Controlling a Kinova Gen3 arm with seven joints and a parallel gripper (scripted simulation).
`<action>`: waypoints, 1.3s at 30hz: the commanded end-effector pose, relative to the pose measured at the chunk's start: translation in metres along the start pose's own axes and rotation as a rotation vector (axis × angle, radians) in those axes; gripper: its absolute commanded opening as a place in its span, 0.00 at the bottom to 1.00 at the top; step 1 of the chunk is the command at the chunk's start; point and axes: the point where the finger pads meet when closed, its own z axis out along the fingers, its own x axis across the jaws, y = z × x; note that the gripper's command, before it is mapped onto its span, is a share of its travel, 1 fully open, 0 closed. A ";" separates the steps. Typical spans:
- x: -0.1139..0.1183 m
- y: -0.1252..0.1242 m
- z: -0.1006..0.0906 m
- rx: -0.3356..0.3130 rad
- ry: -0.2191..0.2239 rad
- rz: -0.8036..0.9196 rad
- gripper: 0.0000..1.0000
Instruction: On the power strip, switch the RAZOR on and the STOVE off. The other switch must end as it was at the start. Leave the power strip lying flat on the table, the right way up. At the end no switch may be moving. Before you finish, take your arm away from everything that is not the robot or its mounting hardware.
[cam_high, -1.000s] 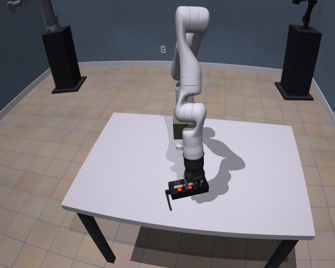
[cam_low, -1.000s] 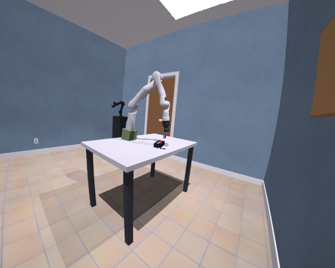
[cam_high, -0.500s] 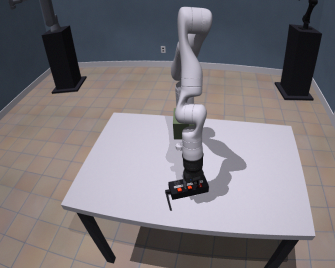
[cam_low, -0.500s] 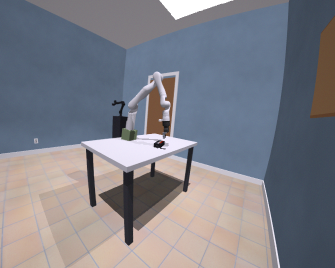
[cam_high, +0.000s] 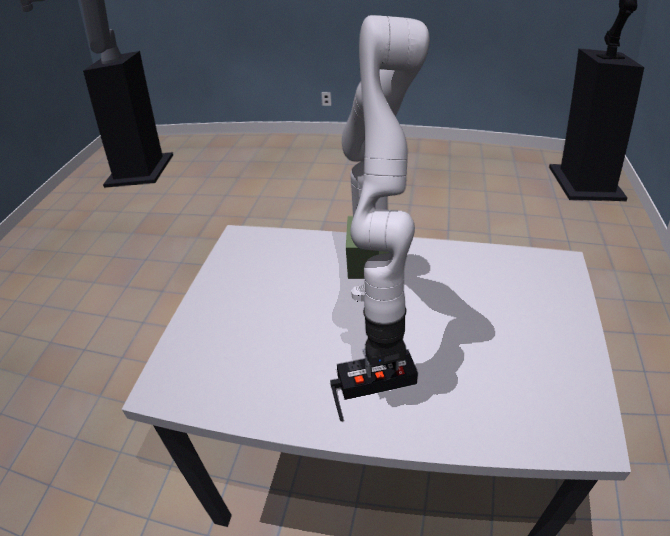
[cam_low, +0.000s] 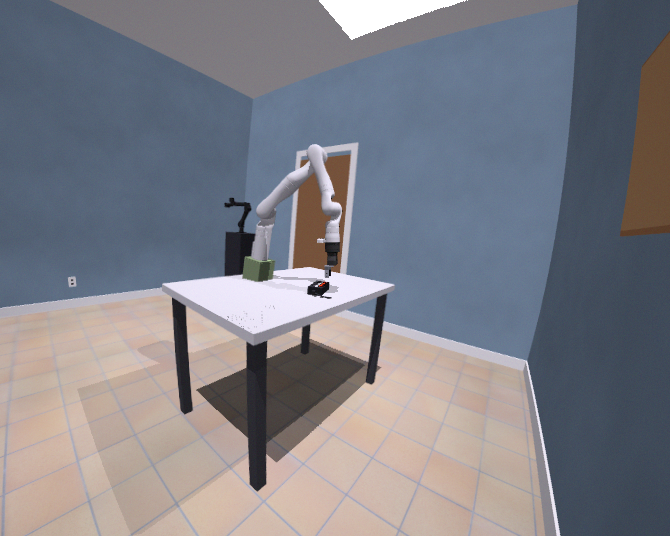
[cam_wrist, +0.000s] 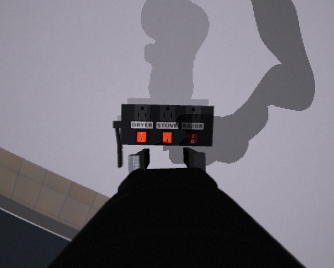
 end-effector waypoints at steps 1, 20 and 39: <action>0.001 0.001 0.000 0.001 -0.001 -0.001 1.00; -0.002 -0.001 0.001 0.019 -0.008 0.021 1.00; -0.002 -0.002 0.001 0.023 -0.010 0.026 1.00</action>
